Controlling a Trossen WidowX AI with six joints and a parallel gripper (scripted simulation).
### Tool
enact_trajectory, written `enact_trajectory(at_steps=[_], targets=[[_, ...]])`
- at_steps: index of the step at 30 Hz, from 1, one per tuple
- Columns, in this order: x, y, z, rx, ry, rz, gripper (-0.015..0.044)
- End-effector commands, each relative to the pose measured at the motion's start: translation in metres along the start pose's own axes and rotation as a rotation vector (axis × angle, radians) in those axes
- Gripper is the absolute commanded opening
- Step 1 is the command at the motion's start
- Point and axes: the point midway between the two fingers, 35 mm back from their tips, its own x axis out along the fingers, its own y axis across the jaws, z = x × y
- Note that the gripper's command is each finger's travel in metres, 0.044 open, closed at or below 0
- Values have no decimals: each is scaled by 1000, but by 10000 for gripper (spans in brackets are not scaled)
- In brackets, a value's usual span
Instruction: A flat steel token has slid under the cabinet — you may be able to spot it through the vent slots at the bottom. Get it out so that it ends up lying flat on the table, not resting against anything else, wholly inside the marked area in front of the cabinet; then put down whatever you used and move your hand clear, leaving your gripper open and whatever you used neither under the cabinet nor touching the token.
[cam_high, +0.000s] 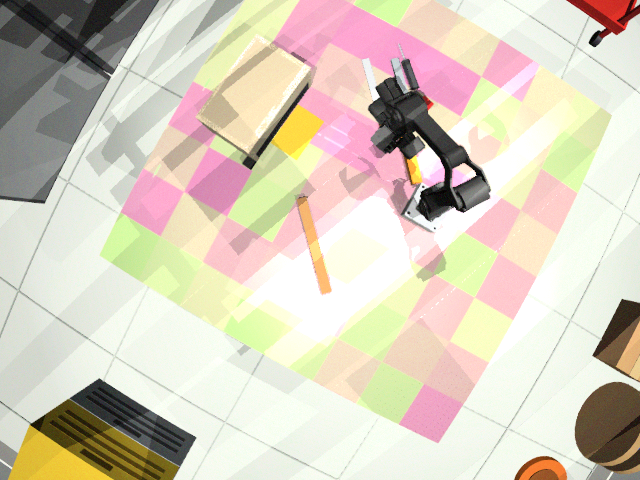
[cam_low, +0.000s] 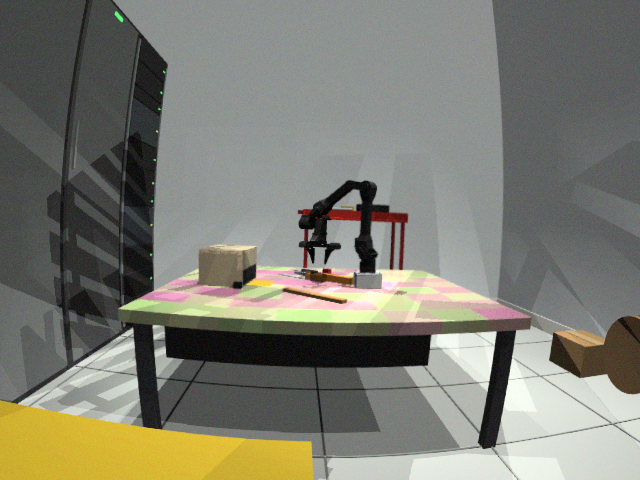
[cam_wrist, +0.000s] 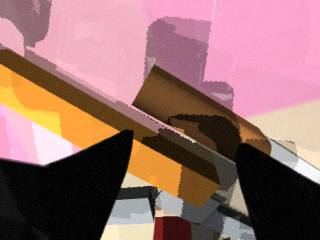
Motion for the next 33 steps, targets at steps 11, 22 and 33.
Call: enact_trajectory(at_steps=[11,22,33], targets=[[0,0,0,118,2,3,270],[0,0,0,204,2,3,270],[0,0,0,290,2,3,270]])
